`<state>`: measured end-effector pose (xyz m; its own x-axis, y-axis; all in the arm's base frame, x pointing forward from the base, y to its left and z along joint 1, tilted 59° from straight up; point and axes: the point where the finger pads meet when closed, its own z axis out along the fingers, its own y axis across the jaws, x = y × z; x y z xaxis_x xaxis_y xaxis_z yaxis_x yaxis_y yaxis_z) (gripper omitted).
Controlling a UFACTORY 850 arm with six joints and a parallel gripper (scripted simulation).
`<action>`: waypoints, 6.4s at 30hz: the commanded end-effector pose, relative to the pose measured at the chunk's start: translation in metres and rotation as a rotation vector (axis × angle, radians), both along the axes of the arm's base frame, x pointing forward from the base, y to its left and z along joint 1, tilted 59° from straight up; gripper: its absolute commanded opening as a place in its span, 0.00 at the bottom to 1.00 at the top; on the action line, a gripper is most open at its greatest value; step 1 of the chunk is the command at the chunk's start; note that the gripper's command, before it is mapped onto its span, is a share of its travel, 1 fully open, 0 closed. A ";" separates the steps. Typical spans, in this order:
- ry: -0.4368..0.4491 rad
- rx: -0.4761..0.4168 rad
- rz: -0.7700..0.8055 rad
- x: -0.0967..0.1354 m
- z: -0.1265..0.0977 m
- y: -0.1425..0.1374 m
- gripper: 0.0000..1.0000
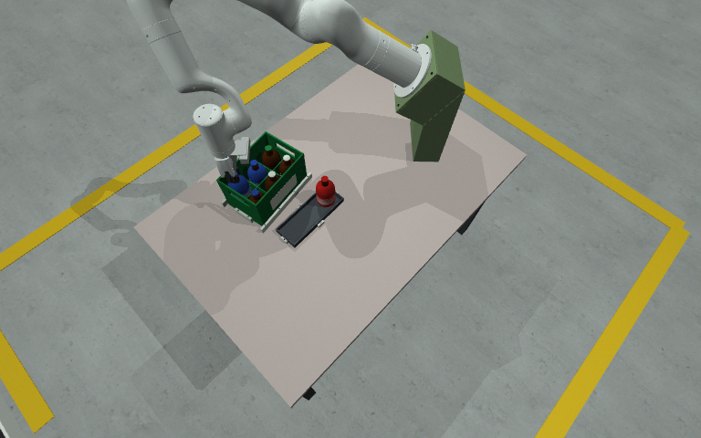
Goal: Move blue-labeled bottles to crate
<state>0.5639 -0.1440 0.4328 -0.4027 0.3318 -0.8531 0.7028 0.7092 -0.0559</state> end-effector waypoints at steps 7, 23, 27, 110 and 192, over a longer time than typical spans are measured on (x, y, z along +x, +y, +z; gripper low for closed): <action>-0.001 0.000 0.000 0.003 -0.002 -0.003 0.00; -0.001 0.000 0.000 0.005 -0.004 -0.005 0.00; -0.001 0.000 0.000 0.006 -0.004 -0.006 0.00; -0.001 0.000 0.000 0.013 -0.011 -0.013 0.00; -0.001 0.000 0.000 0.018 -0.015 -0.018 0.66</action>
